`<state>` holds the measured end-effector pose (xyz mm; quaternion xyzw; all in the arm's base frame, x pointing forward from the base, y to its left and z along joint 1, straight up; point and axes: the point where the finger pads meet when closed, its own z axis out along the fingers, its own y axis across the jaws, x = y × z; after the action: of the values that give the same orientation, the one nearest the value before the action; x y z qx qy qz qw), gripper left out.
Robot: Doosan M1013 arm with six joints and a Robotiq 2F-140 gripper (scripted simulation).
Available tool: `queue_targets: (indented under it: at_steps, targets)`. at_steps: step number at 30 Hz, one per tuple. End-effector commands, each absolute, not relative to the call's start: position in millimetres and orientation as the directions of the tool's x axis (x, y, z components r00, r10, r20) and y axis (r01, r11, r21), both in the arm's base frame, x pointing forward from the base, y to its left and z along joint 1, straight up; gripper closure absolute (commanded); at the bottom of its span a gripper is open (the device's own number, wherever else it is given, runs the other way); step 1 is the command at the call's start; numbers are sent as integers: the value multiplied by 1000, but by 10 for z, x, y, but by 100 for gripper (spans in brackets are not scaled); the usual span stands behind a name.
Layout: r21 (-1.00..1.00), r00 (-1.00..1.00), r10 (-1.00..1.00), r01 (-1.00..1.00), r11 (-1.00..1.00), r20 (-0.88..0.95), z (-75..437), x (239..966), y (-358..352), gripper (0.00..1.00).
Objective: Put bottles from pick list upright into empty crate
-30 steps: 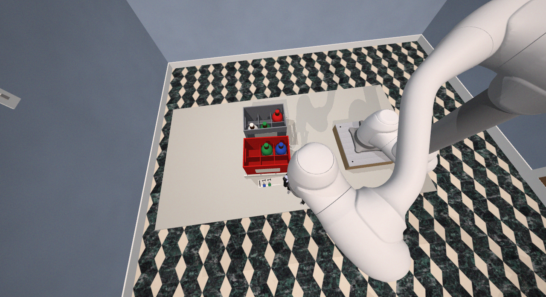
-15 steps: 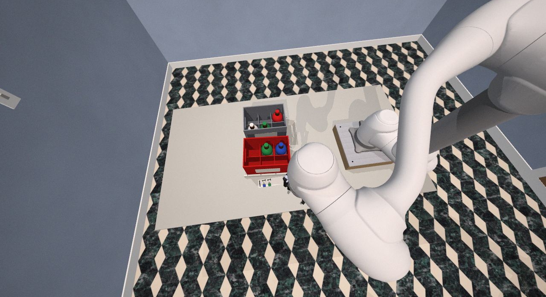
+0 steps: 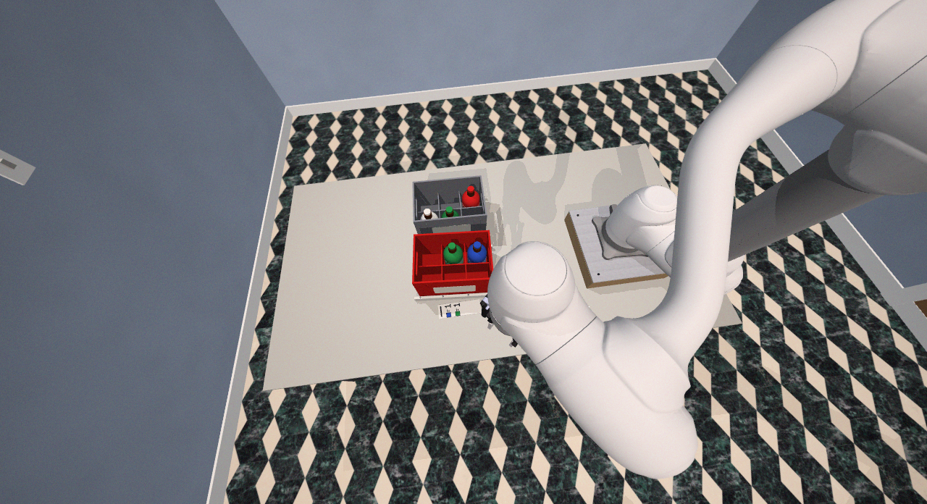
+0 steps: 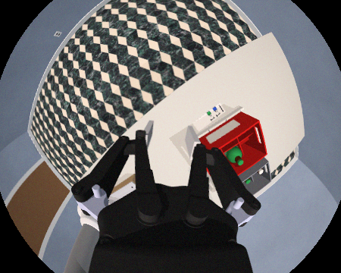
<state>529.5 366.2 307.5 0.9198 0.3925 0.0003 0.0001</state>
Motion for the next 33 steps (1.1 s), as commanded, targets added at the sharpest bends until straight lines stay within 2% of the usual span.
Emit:
queue_targets:
  at_steps: [1, 33]
  targets:
    - [0, 692, 722, 722, -692, 1, 3076, 5295, 3662, 62]
    - [0, 692, 722, 722, -692, 1, 3076, 5295, 3662, 62]
